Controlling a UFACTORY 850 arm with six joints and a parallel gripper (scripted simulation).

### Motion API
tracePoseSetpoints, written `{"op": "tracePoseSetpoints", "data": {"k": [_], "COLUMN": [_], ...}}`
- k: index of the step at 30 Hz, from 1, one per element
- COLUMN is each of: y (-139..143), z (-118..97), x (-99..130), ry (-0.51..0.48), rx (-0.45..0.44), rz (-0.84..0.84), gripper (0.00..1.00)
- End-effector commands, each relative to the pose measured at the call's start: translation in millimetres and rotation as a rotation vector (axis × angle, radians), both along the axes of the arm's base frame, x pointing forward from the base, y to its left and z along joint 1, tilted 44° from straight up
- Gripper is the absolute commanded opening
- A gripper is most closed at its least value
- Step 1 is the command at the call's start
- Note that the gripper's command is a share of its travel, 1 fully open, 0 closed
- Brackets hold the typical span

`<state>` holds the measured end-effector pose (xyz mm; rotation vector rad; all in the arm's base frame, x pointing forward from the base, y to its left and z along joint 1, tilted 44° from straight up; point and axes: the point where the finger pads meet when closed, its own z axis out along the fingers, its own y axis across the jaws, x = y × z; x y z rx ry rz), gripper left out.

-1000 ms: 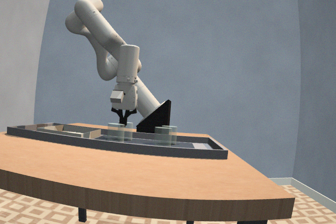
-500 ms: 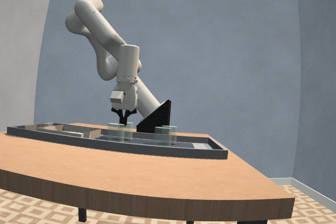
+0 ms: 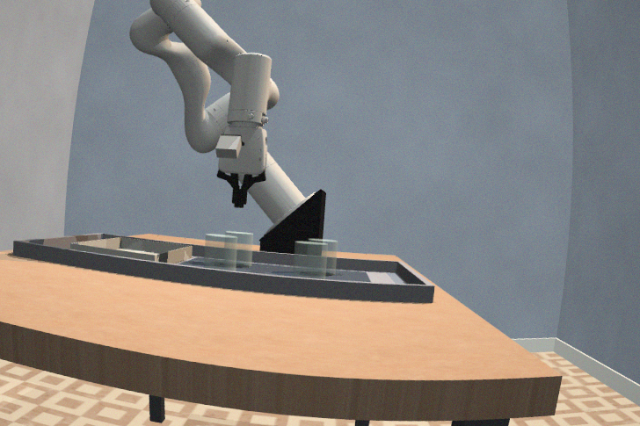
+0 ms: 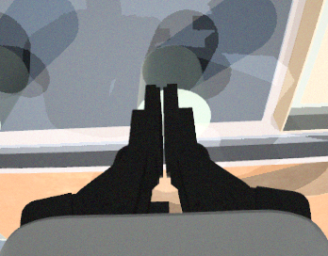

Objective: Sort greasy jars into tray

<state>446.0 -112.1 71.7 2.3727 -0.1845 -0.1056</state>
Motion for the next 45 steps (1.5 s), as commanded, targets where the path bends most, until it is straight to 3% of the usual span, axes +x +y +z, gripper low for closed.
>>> {"op": "tracePoseSetpoints", "data": {"k": [1, 22, 30, 42, 45], "y": [21.0, 130.6, 117.6, 78.6, 78.6], "z": [-16.7, -125.3, -139.0, -180.4, -180.4], "x": [5.4, 34.4, 31.9, 24.4, 24.4], "ry": [0.002, 0.002, 0.002, 0.002, 0.002], "rx": [0.000, 0.000, 0.000, 0.000, 0.000], "rz": [0.000, 0.000, 0.000, 0.000, 0.000], "gripper": [0.00, 0.00, 0.00, 0.00, 0.00]}}
